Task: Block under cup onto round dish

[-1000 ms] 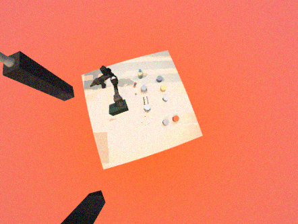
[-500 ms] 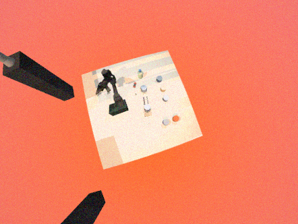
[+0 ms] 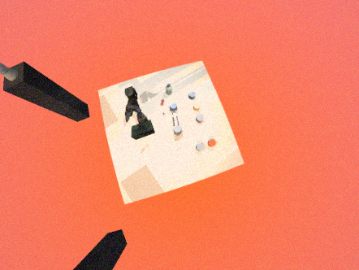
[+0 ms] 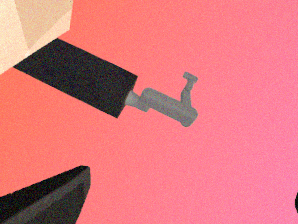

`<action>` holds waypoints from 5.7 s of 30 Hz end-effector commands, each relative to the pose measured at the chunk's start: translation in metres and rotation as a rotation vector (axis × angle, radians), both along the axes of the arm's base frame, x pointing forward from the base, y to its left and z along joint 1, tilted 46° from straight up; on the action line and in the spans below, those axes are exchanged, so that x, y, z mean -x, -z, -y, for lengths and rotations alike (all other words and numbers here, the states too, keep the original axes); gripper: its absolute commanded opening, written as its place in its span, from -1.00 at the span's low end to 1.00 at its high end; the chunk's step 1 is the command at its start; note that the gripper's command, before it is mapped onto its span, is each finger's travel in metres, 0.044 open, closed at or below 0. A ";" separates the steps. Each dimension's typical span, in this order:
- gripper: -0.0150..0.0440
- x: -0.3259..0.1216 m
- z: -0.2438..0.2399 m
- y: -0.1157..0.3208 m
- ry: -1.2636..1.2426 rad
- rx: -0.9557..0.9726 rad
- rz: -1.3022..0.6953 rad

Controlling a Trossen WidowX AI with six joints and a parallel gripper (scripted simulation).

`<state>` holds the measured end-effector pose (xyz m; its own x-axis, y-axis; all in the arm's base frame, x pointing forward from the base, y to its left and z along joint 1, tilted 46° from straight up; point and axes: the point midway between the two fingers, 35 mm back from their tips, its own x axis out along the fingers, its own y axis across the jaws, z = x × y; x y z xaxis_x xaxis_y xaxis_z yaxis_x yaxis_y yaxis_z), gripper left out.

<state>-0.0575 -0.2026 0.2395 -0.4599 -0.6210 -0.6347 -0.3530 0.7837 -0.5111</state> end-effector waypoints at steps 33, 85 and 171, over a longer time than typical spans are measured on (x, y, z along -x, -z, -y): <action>1.00 -0.153 -0.022 0.114 0.032 -0.484 0.911; 1.00 -0.271 -0.125 0.125 0.326 -1.308 1.193; 1.00 -0.383 -0.317 0.162 -1.110 -1.639 0.503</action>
<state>0.3267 0.1097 0.0809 -0.0039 0.7112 -0.7029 -0.9877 0.1070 0.1138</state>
